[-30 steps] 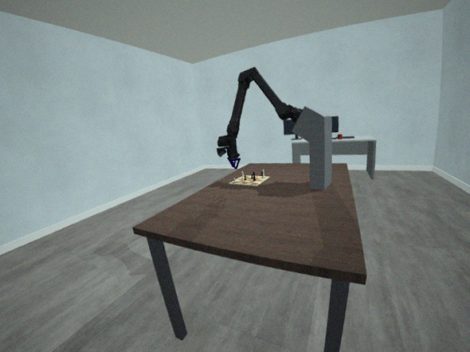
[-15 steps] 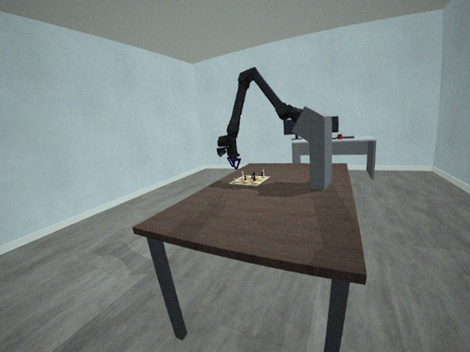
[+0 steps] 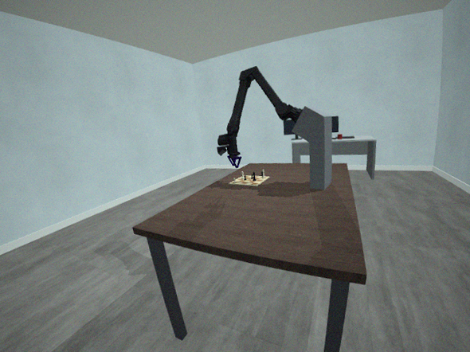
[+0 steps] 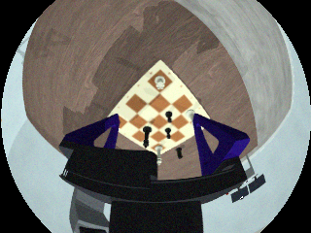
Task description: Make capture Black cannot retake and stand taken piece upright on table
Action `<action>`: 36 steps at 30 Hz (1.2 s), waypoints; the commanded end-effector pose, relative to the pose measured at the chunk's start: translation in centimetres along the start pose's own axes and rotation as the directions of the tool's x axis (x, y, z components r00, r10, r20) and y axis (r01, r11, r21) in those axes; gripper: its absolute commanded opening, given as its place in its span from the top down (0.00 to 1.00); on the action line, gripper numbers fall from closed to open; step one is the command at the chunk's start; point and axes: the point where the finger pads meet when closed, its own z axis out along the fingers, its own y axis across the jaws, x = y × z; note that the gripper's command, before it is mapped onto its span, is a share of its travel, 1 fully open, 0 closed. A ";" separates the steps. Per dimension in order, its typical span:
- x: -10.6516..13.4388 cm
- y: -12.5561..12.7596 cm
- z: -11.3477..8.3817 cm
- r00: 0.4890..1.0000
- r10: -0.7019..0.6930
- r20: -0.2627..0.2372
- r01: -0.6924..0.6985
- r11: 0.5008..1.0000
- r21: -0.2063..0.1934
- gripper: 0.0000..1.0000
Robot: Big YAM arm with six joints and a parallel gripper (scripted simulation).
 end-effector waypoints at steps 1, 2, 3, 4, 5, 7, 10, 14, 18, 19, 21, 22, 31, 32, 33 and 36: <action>-1.1 -0.5 -2.8 0.999 0.014 0.035 -0.014 1.000 0.010 0.00; -1.1 -0.5 -3.3 0.999 0.014 0.036 -0.015 1.000 0.011 0.00; -1.2 -0.6 -3.9 0.999 0.015 0.038 -0.016 1.000 0.012 0.00; -1.2 -0.7 -4.4 0.999 0.016 0.038 -0.016 1.000 0.012 0.00; -1.2 -0.6 -4.9 0.999 0.016 0.038 -0.016 1.000 0.012 0.00; -1.0 -0.5 -5.4 0.999 0.015 0.036 -0.015 1.000 0.011 0.00; -1.2 -0.7 -6.4 0.999 0.017 0.039 -0.017 1.000 0.013 0.00; -1.2 -0.7 -7.9 0.999 0.018 0.040 -0.018 1.000 0.013 0.00; -1.3 -0.9 -8.7 0.999 0.019 0.042 -0.020 1.000 0.015 0.00; -1.3 -0.9 -8.7 0.999 0.019 0.042 -0.020 1.000 0.015 0.00; -0.7 -0.9 -8.1 1.000 0.020 0.022 -0.020 1.000 0.014 0.00; -0.6 -0.6 -7.7 1.000 0.016 0.015 -0.016 1.000 0.008 0.00; -0.9 -0.8 -7.7 1.000 0.014 0.025 -0.015 1.000 0.014 0.00; -0.9 -0.8 -7.7 1.000 0.014 0.025 -0.015 1.000 0.014 0.00; -0.9 -0.8 -7.7 1.000 0.014 0.025 -0.015 1.000 0.014 0.00; -0.9 -0.8 -7.7 1.000 0.014 0.025 -0.015 1.000 0.014 0.00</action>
